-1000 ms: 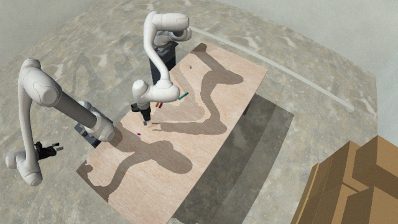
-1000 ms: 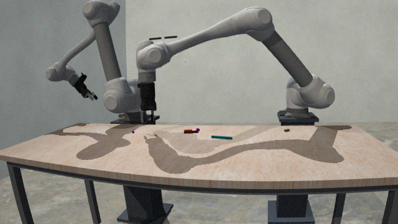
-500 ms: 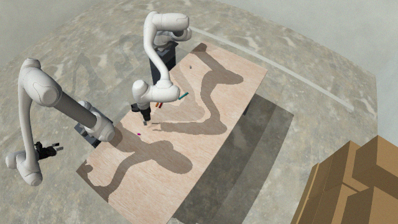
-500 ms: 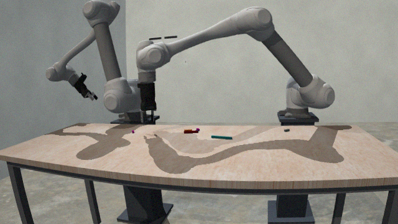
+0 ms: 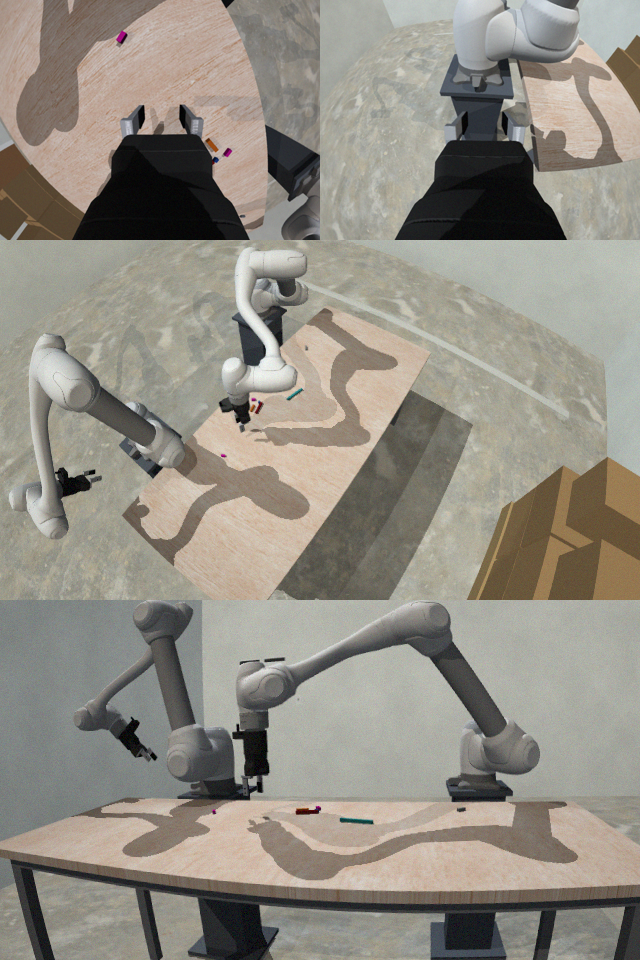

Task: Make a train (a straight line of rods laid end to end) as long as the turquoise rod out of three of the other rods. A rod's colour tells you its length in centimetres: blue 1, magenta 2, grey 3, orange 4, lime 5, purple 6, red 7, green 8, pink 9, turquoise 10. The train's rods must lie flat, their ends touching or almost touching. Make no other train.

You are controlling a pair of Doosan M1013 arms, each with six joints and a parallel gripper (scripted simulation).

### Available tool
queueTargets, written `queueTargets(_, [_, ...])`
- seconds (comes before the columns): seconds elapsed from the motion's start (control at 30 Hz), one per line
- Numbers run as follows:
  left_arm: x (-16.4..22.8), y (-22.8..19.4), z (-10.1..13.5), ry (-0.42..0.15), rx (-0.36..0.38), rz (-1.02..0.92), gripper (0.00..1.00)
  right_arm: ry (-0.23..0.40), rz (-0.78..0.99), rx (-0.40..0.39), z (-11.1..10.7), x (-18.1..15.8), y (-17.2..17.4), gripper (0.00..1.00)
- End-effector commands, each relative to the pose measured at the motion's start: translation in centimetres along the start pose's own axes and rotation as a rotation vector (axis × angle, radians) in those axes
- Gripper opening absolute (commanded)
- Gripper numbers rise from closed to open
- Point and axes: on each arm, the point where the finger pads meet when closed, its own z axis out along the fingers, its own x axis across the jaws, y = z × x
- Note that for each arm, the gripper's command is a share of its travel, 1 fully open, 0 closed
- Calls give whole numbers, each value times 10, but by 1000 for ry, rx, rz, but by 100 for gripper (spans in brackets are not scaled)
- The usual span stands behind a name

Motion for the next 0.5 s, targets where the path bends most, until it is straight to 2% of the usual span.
queueTargets(0.0, [17, 25, -4, -13, 1, -159, 100, 0, 0, -1, 0, 0, 0, 100])
queueTargets(0.47, [100, 124, -3, -12, 4, -722, 100, 0, 0, -1, 0, 0, 0, 100])
